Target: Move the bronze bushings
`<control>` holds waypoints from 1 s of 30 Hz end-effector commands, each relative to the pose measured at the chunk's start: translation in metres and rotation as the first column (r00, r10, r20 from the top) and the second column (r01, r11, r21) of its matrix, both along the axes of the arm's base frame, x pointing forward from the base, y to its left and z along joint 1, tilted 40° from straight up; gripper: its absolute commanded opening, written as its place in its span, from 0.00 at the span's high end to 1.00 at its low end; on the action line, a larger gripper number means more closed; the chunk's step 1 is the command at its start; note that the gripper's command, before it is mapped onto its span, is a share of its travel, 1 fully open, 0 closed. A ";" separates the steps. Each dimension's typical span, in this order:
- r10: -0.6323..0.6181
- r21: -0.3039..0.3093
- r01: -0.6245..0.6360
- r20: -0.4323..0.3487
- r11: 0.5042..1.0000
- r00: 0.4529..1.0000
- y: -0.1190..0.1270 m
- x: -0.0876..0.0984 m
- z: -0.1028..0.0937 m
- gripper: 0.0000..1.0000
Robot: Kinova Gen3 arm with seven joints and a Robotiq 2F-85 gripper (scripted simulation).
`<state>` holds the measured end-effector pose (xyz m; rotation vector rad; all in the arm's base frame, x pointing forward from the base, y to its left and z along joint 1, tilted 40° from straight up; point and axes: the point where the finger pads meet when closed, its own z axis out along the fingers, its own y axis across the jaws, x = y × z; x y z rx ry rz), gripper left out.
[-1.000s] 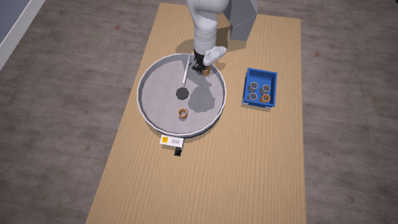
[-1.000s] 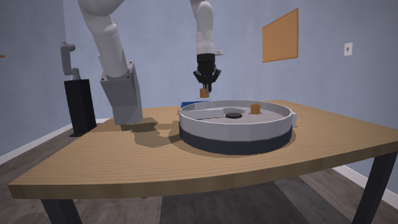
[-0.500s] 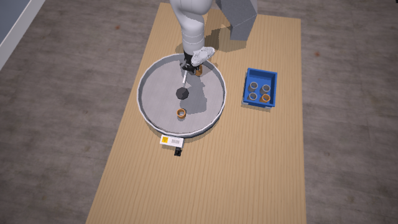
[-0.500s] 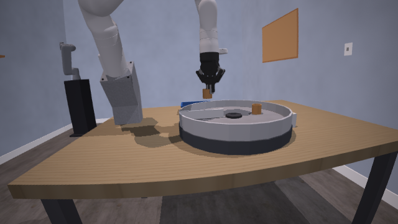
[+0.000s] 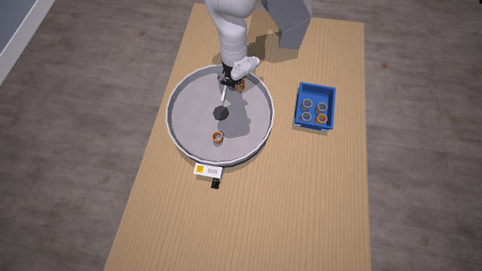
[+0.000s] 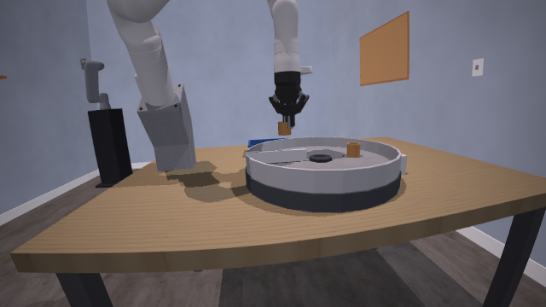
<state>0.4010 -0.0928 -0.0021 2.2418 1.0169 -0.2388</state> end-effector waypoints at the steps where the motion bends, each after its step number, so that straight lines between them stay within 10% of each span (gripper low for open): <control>1: 0.001 0.001 -0.001 0.001 1.000 1.000 0.001 0.000 0.000 1.00; 30: 0.001 0.001 -0.001 0.001 1.000 1.000 -0.018 0.003 -0.021 1.00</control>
